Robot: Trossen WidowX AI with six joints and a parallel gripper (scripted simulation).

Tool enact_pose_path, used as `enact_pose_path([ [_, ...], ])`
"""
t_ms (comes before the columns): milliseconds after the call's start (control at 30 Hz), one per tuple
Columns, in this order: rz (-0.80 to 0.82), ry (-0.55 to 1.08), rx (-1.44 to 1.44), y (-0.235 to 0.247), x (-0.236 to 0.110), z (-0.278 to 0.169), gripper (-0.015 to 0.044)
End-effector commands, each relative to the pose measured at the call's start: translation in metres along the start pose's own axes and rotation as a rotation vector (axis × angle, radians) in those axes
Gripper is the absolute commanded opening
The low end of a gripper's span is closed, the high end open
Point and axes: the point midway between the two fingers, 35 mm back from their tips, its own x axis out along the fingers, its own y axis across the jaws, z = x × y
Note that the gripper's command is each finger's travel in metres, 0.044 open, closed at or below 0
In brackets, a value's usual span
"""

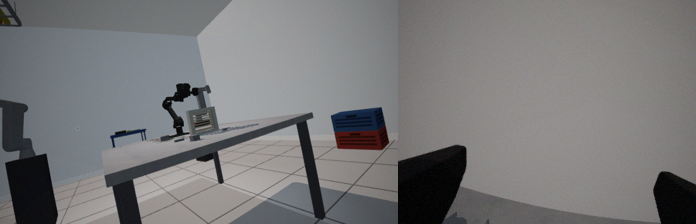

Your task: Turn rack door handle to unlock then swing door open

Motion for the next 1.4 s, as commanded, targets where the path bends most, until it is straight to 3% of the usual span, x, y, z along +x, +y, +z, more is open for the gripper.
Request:
enact_pose_path([
  [0,-0.001,0.004,0.000,0.000,0.001,0.000,0.0374],
  [100,-0.011,0.061,-0.005,-0.004,0.007,-0.006,0.0297],
  [700,-0.055,0.494,-0.023,-0.027,0.040,-0.052,0.0297],
  [1367,-0.063,0.972,-0.012,-0.047,0.039,-0.096,0.0297],
])
